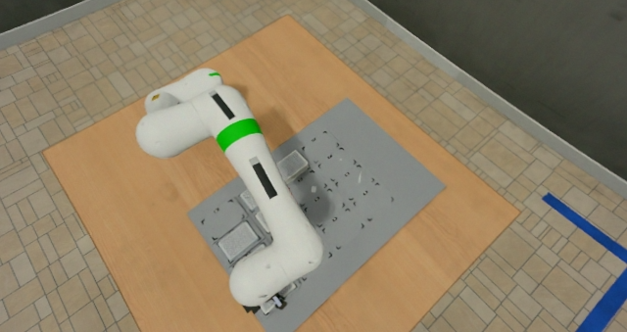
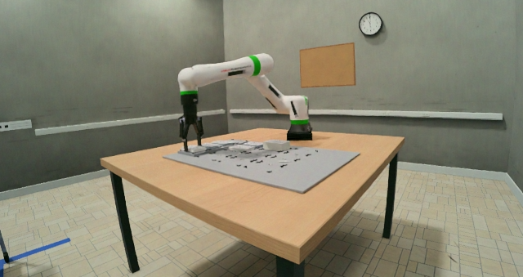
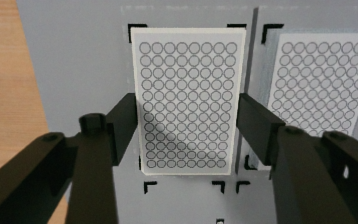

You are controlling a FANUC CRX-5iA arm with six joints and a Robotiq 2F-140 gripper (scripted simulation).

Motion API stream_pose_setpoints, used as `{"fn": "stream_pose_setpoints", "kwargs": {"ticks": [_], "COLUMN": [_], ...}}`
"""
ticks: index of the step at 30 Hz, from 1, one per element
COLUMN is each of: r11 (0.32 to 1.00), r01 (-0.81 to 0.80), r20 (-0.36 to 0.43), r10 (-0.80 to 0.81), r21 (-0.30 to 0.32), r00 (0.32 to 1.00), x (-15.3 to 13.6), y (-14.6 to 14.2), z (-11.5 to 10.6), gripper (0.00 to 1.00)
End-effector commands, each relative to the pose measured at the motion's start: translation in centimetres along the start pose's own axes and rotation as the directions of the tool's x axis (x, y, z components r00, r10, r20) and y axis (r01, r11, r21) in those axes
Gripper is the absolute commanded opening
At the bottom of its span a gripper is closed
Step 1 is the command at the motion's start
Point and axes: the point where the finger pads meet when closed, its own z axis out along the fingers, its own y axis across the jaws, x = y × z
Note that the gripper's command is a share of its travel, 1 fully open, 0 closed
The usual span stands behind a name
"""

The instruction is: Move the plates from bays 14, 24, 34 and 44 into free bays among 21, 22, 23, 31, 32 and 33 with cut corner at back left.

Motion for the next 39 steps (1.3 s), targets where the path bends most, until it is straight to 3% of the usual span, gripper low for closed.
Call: {"fn": "stream_pose_setpoints", "kwargs": {"ticks": [1,22,39], "r11": [1.000,1.000,1.000], "r01": [0.000,0.000,0.000], "r20": [-0.001,-0.001,-0.001], "r10": [0.000,0.000,0.000], "r21": [0.002,0.002,0.002], "r00": [1.000,1.000,1.000], "x": [0.0,0.0,0.0], "y": [-0.1,-0.1,-0.1], "z": [-0.2,-0.7,-2.7], "gripper": [0.10,0.10,0.10]}}
